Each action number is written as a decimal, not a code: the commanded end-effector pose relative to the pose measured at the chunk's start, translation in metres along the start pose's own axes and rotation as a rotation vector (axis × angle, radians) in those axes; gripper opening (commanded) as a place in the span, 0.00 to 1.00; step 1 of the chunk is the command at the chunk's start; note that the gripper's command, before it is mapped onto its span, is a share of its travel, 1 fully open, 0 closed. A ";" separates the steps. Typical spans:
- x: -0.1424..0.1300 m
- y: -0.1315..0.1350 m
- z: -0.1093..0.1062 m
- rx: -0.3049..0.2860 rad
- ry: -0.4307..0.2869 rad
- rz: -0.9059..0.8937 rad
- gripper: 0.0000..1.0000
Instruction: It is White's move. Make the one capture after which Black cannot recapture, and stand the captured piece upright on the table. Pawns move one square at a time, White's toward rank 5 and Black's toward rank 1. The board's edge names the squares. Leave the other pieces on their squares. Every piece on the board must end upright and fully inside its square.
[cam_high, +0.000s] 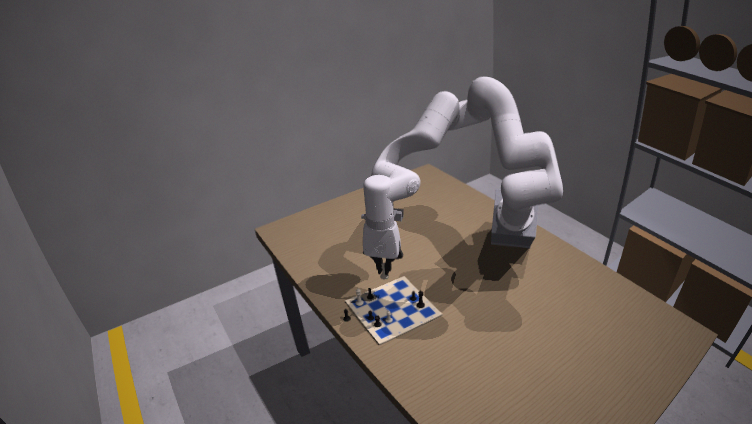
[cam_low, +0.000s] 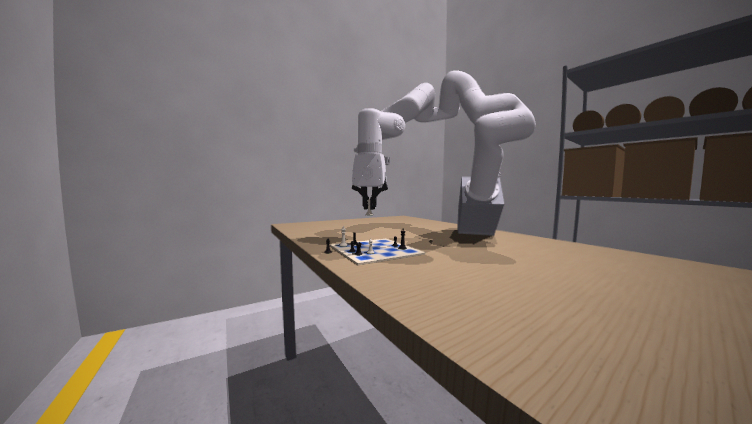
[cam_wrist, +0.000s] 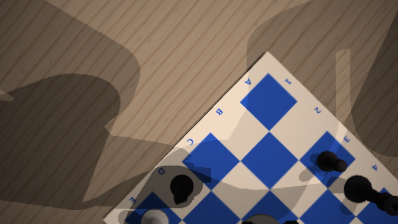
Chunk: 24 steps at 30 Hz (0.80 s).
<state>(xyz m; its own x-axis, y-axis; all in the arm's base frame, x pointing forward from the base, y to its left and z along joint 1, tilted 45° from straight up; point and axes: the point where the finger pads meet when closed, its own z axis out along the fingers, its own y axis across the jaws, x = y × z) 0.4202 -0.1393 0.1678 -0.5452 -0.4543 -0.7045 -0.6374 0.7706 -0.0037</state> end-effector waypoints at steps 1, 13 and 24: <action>0.000 -0.001 -0.001 0.004 -0.001 0.000 0.00; 0.000 -0.001 0.019 0.004 -0.001 0.000 0.00; 0.001 -0.001 0.061 0.004 -0.001 0.000 0.00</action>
<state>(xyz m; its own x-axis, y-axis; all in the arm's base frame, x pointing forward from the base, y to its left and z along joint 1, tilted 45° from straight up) 0.4400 -0.1187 0.1371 -0.5444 -0.4559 -0.7041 -0.6404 0.7680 -0.0021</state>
